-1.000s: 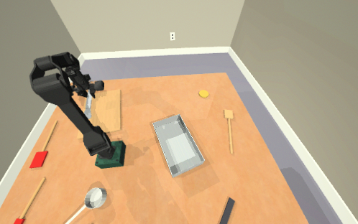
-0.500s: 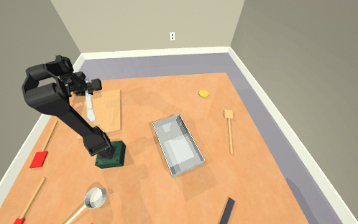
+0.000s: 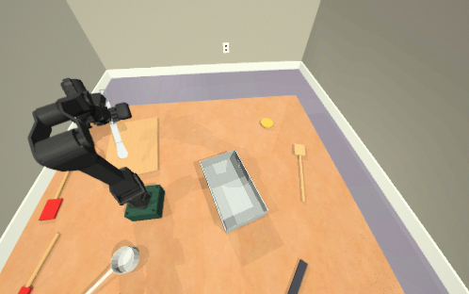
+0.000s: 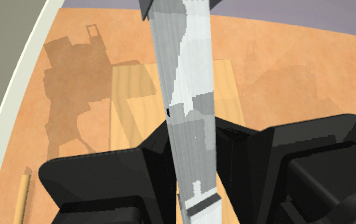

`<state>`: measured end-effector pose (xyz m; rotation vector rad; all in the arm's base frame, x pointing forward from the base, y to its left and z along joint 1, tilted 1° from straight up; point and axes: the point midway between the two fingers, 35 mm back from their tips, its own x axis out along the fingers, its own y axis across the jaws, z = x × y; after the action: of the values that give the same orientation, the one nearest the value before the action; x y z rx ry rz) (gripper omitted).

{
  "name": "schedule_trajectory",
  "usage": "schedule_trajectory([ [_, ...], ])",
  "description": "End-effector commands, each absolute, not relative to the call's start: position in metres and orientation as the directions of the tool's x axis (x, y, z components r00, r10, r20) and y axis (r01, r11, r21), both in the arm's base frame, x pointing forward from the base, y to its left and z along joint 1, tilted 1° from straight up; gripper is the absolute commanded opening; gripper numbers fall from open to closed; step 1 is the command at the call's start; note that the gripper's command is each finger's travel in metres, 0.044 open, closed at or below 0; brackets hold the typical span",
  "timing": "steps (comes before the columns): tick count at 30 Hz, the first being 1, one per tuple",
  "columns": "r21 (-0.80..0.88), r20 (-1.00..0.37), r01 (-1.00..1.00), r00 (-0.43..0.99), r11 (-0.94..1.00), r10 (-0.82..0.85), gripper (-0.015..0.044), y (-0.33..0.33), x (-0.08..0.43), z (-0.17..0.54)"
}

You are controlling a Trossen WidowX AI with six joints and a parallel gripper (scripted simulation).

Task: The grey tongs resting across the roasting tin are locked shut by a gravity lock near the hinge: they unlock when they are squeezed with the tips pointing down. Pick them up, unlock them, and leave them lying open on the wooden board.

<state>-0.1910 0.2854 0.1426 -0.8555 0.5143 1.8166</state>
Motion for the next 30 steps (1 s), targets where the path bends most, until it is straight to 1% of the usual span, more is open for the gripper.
schedule_trajectory([
  [1,-0.04,-0.692,-0.92,-0.255,-0.389,0.675,-0.015,0.283,-0.19,0.153],
  [20,0.013,-0.357,-0.936,-0.332,-0.351,0.873,-0.015,0.26,-0.175,0.183],
  [23,0.02,-0.33,-0.937,-0.334,-0.348,0.883,-0.015,0.258,-0.173,0.185],
  [30,0.021,-0.328,-0.937,-0.335,-0.347,0.883,-0.015,0.257,-0.173,0.185],
])
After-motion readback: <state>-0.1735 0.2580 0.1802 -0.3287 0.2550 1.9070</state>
